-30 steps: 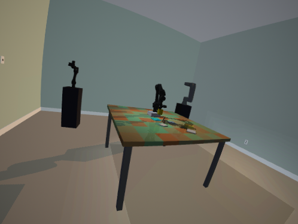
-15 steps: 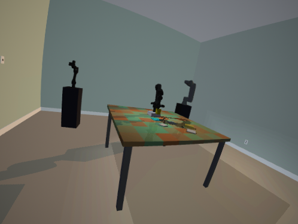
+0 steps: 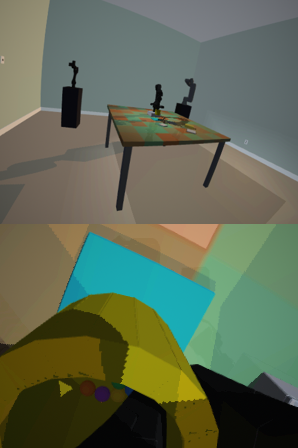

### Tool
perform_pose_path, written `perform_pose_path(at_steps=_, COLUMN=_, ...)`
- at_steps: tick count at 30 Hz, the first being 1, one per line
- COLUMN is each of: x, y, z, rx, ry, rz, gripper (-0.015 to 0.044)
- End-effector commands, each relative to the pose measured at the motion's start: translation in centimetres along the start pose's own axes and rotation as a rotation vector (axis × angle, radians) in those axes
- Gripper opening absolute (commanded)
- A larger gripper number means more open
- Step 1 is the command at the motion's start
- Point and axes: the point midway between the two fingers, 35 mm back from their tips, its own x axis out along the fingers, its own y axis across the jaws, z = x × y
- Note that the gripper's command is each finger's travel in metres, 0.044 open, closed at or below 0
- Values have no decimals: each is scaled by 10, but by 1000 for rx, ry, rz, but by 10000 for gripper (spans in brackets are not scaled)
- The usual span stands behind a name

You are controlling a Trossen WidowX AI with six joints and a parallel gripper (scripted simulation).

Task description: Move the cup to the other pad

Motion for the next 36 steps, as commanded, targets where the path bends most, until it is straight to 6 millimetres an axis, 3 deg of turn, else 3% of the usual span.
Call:
perform_pose_path(at_steps=1, x=7, y=-1, z=-2, rx=-5, ry=9, rz=-1, gripper=0)
perform_pose_path(at_steps=36, x=55, y=-4, z=-2, rx=-5, ry=9, rz=-2, gripper=0)
